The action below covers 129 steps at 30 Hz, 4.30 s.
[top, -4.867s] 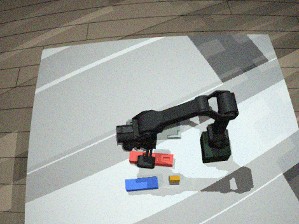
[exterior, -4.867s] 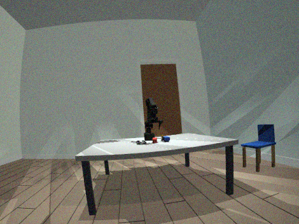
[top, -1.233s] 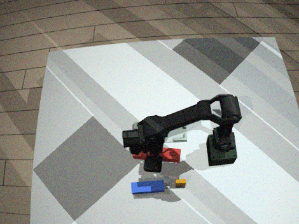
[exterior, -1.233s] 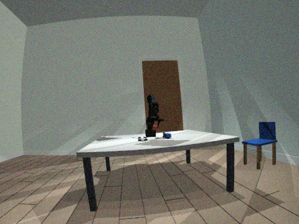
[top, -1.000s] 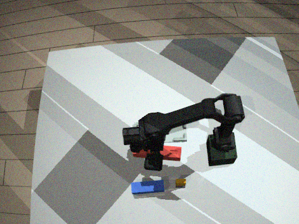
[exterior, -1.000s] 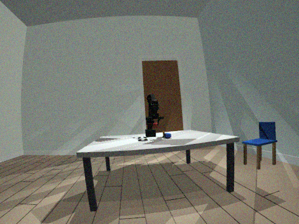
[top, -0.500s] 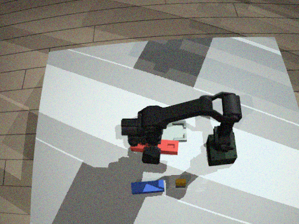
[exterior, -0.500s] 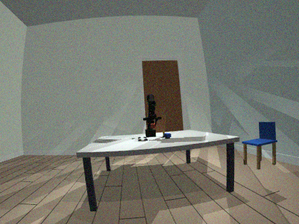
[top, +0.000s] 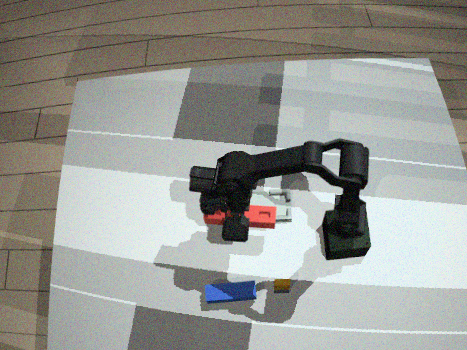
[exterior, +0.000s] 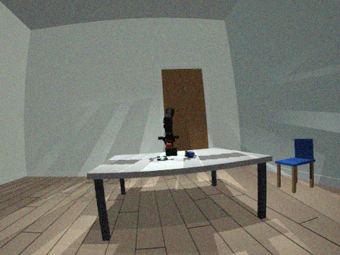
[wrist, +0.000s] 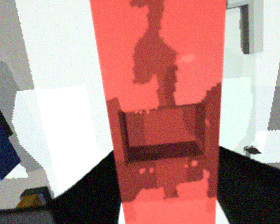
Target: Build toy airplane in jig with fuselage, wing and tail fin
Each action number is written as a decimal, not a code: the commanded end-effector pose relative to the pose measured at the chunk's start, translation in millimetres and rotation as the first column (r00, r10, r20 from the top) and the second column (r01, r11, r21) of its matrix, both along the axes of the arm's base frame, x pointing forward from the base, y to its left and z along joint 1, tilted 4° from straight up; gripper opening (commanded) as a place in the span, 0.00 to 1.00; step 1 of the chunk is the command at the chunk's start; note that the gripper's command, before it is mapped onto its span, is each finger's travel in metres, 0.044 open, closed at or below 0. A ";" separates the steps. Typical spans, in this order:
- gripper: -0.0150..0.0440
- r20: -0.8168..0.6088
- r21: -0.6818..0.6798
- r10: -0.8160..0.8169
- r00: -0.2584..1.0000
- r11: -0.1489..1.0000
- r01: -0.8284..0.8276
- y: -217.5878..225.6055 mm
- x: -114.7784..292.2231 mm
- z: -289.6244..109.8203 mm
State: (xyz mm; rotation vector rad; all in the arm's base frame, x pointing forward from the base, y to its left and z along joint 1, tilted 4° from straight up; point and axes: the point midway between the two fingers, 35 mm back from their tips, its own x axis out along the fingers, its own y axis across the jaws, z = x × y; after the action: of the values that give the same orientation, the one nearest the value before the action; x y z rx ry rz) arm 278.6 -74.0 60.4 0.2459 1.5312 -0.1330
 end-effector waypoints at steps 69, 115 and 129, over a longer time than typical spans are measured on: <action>0.58 -0.009 -0.008 0.039 0.999 0.999 -0.039 -69.2 -24.6 -76.8; 1.00 -0.006 -0.007 0.039 0.999 0.999 -0.039 -75.8 -20.1 -19.5; 1.00 0.000 -0.014 0.185 0.983 0.983 -0.185 -77.1 -19.3 23.0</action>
State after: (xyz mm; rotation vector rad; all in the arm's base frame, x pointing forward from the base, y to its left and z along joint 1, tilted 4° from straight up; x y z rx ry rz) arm 256.9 -149.4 81.9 0.1509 1.5432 -0.0440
